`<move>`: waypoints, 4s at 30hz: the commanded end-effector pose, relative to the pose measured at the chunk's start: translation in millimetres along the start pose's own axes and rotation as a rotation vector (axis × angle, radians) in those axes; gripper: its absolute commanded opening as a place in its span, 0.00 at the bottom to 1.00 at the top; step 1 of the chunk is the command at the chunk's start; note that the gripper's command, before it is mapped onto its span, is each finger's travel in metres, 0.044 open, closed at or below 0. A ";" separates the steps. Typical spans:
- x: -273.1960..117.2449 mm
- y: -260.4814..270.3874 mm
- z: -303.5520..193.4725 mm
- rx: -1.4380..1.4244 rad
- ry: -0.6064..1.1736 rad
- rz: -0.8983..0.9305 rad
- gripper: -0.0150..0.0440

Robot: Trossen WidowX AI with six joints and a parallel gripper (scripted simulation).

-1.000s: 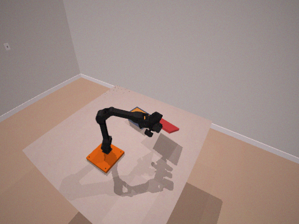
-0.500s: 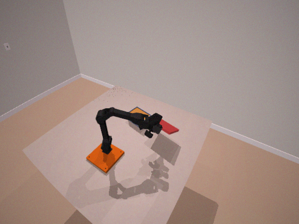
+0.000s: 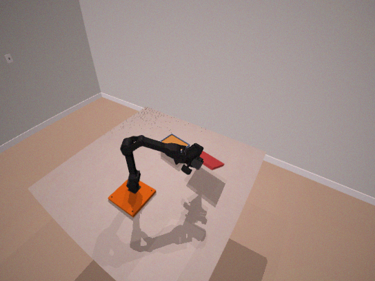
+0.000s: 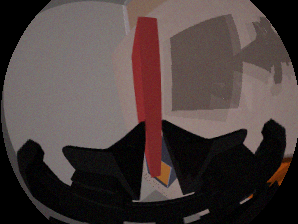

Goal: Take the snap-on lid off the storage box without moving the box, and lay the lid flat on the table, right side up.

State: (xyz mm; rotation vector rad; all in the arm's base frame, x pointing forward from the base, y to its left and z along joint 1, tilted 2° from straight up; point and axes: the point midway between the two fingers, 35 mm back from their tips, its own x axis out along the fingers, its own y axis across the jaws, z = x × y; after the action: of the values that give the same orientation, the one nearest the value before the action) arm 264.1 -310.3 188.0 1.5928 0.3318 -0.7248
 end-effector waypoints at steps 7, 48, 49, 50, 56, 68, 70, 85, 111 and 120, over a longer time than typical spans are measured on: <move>5.1 -4.9 0.2 -0.002 0.000 0.005 0.25; 26.3 -30.1 0.2 -0.002 0.000 0.005 0.25; 26.9 -30.7 0.2 -0.002 0.000 0.005 0.25; 27.4 -31.3 0.2 -0.002 0.000 0.005 0.25; 30.5 -35.0 0.2 -0.002 0.000 0.005 0.25; 36.7 -42.4 0.1 -0.002 0.000 0.005 0.25; 37.7 -43.6 0.1 -0.002 0.000 0.005 0.25; 45.5 -52.9 0.1 -0.001 0.000 0.005 0.25; 59.0 -68.9 0.0 -0.001 0.000 0.005 0.25; 63.7 -74.5 0.0 -0.001 0.000 0.005 0.25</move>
State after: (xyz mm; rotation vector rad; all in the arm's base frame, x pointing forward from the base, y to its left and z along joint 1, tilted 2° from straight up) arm 268.7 -312.6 98.7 1.5792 0.3154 -0.7119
